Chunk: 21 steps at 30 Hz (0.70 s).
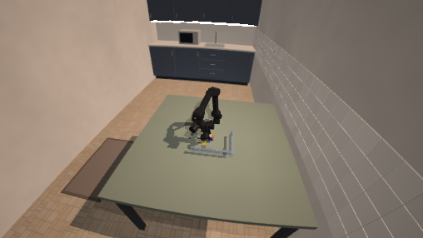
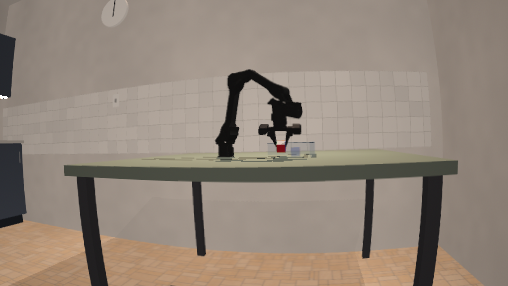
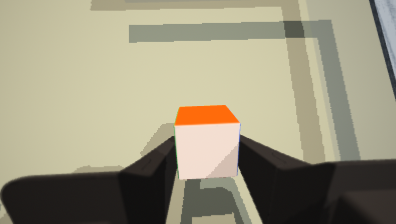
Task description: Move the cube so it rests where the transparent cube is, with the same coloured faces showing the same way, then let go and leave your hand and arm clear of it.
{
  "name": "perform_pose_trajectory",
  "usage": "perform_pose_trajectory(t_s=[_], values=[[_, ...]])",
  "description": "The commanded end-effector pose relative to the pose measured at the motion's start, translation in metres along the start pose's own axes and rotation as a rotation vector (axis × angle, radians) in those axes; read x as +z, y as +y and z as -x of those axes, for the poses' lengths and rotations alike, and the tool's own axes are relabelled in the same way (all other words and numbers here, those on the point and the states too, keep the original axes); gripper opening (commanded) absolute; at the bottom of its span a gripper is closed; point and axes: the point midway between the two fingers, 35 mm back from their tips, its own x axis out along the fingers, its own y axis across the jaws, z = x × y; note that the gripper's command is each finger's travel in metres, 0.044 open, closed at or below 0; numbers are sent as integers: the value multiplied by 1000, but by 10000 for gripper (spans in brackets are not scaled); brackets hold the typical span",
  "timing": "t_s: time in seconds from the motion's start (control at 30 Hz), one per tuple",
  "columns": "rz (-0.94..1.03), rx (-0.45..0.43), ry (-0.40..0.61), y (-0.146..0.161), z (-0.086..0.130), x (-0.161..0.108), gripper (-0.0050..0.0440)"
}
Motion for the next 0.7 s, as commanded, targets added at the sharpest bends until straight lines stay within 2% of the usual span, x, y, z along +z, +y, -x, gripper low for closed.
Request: perform_pose_trajectory(t_s=[0.0, 0.4, 0.67], values=[[17, -38, -24, -6, 9, 2, 0], [18, -35, -33, -6, 8, 1, 0], [26, -1, -172, -4, -2, -3, 0]])
